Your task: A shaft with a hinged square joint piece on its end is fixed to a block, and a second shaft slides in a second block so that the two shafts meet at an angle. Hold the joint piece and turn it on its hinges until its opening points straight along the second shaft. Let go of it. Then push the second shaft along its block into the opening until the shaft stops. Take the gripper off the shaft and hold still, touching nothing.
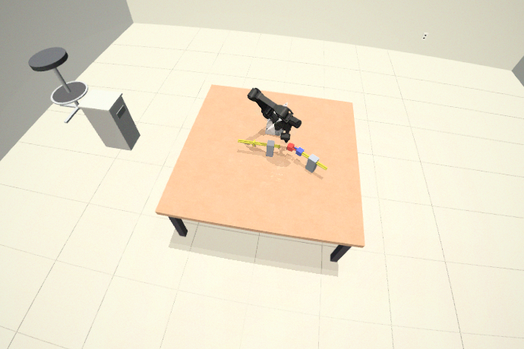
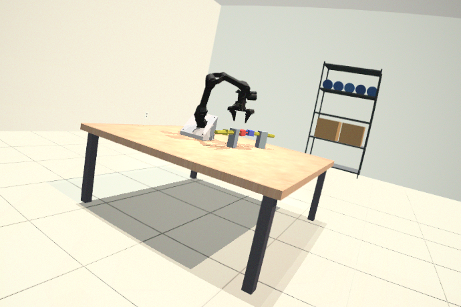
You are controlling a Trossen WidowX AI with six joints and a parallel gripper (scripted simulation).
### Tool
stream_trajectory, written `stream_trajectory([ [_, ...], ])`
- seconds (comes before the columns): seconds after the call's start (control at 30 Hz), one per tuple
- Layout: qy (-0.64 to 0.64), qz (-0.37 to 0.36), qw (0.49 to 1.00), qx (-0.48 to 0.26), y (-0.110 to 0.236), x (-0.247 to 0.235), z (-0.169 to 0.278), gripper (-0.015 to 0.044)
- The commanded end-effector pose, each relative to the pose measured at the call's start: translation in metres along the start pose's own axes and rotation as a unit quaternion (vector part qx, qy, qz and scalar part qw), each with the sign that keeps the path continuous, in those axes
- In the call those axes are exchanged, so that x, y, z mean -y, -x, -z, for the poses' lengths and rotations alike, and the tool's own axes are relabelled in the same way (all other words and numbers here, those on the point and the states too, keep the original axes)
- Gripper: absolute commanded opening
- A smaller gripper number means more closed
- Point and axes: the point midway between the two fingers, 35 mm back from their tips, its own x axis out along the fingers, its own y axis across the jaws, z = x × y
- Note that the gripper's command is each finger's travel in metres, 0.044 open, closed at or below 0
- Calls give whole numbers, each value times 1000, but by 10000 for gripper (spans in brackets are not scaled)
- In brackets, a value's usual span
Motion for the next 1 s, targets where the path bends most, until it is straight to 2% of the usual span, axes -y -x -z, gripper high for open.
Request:
stream_trajectory([
  [0.0,-61,-1,998,-5,-2,0,-1,440],
  [0.23,-169,-3,986,-13,-4,1,-2,440],
  [0.47,-179,-3,984,-14,-7,1,-2,440],
  [0.97,-179,-4,984,-13,-77,3,-11,440],
])
